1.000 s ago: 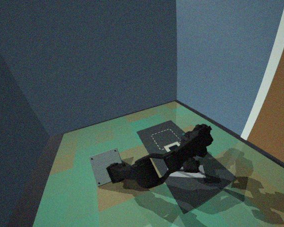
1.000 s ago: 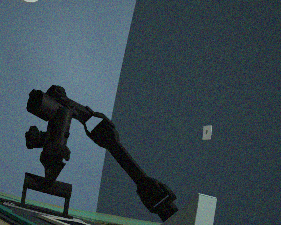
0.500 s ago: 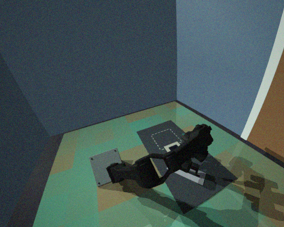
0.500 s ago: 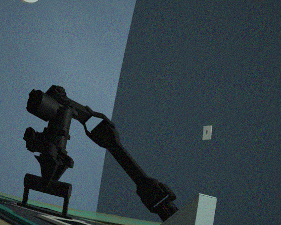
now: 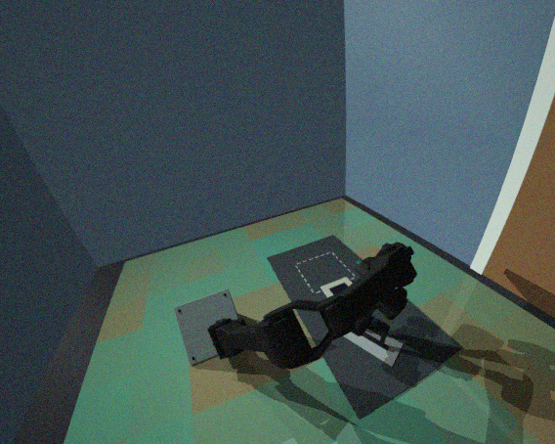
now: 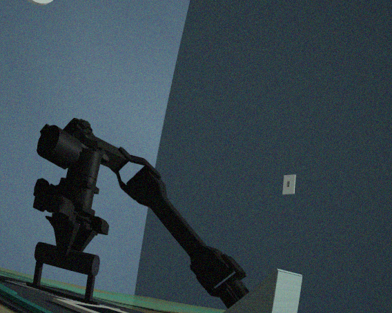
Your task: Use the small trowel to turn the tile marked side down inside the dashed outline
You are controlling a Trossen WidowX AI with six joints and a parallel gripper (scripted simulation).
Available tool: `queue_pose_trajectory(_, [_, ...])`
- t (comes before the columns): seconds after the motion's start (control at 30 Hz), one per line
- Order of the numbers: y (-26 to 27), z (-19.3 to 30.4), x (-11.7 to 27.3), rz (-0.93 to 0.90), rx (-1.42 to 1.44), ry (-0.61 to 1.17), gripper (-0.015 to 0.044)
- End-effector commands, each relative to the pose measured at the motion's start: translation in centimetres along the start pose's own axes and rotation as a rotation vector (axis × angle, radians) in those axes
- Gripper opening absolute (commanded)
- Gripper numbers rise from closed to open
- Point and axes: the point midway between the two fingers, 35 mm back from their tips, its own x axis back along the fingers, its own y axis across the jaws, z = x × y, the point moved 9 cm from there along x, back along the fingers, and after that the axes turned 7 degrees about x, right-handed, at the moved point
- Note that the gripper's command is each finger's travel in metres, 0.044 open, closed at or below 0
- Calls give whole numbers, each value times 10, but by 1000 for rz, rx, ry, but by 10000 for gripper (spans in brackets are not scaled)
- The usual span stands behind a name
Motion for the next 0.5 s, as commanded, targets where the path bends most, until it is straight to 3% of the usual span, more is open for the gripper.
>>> queue_pose_trajectory(0.0, [0,-1,-1,1,-16,-2,209])
queue_pose_trajectory(0.1, [0,-1,-1,1,-16,-2,270])
queue_pose_trajectory(0.47, [0,-1,-1,1,-16,-2,270])
